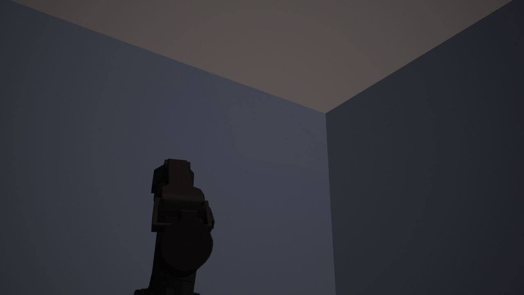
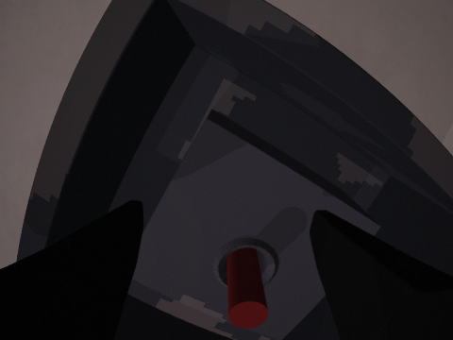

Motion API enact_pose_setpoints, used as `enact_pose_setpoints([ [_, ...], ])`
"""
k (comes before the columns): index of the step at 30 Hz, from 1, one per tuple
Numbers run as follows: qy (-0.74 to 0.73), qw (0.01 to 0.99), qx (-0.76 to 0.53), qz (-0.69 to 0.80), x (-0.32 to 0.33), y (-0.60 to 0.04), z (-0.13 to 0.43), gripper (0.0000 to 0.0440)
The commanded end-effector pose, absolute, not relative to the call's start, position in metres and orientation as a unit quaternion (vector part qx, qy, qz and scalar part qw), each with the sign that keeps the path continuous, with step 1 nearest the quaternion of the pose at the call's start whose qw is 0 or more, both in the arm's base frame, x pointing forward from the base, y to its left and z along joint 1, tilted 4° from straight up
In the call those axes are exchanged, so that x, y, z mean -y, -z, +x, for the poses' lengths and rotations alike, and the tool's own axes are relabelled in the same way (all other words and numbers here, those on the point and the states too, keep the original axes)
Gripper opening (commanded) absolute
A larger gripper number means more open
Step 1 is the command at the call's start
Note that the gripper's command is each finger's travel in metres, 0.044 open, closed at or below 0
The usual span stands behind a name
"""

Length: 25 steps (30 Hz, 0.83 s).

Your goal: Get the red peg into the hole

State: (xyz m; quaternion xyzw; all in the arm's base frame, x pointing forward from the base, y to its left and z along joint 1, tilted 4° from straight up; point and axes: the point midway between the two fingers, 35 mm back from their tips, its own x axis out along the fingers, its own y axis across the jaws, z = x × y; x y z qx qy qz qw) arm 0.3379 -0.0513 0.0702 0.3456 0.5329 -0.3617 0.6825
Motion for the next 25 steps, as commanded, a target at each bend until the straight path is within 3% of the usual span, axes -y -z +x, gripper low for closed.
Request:
enact_pose_setpoints([
  [1, 0.358, 0.686, -0.531, 0.344, 0.057, -0.073, 0.347, 0.0373],
  [4, 0.356, 0.693, -0.525, 0.344, 0.062, -0.076, 0.356, 0.0440],
  [25, 0.356, 0.729, -0.467, 0.352, 0.091, -0.099, 0.392, 0.0440],
])
